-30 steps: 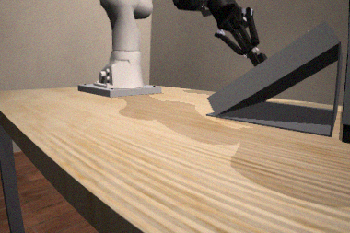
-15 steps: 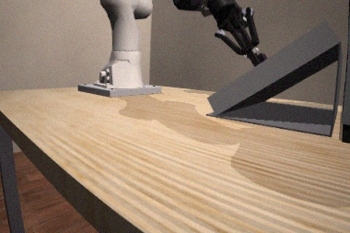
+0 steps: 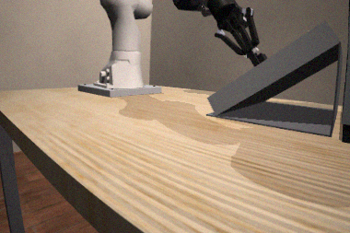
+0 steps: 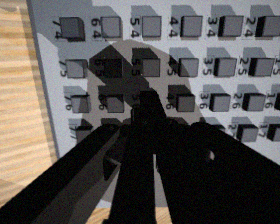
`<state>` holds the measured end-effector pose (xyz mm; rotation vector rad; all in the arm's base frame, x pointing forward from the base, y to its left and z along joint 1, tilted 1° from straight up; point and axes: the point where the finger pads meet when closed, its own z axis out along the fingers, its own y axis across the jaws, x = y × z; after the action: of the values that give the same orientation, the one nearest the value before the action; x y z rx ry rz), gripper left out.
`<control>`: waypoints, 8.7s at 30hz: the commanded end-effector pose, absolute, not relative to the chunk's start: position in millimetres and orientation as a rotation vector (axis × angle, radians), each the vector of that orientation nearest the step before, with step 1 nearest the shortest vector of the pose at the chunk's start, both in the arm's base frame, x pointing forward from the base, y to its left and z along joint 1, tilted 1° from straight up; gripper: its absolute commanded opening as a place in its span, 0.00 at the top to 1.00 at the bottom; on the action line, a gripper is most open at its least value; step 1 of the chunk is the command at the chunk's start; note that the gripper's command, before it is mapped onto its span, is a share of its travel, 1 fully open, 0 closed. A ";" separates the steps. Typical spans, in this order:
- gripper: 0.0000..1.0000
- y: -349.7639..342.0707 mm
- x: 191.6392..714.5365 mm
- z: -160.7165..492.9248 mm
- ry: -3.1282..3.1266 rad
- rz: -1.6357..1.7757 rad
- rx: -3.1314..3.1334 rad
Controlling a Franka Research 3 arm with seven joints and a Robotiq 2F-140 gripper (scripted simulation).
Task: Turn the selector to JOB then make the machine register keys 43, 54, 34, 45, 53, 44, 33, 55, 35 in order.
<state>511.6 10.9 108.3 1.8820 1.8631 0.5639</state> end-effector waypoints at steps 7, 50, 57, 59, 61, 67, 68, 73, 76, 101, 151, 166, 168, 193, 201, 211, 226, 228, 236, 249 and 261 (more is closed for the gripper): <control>0.90 11.5 513.6 109.7 1.860 0.569 1.880; 0.90 11.9 501.2 127.6 1.860 0.569 1.880; 0.90 12.1 496.5 134.5 1.860 0.569 1.880; 0.90 12.1 495.7 135.6 1.860 0.569 1.880; 0.90 12.1 495.2 136.3 1.860 0.569 1.880; 0.90 12.1 495.0 136.6 1.860 0.569 1.880; 0.90 12.3 494.9 136.5 1.860 0.569 1.880; 0.90 36.6 485.3 129.3 1.860 0.569 1.880; 0.90 61.3 475.5 122.0 1.860 0.569 1.880; 0.90 79.9 477.2 103.1 1.860 0.569 1.880; 0.90 79.7 483.5 94.1 1.860 0.569 1.880; 0.90 79.7 485.8 90.7 1.860 0.569 1.880; 0.90 79.7 486.0 90.5 1.860 0.569 1.880; 0.90 79.6 486.1 90.2 1.860 0.569 1.880; 0.90 79.6 486.2 90.2 1.860 0.569 1.880; 0.90 79.6 486.6 89.6 1.860 0.569 1.880; 0.90 79.6 486.6 89.6 1.860 0.569 1.880; 0.90 79.6 486.6 89.6 1.860 0.569 1.880; 0.90 79.6 486.5 89.6 1.860 0.569 1.880; 0.90 79.8 480.5 98.3 1.860 0.569 1.880; 0.90 80.1 471.4 111.5 1.860 0.569 1.880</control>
<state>476.9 78.7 112.4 1.8545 1.8573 0.5718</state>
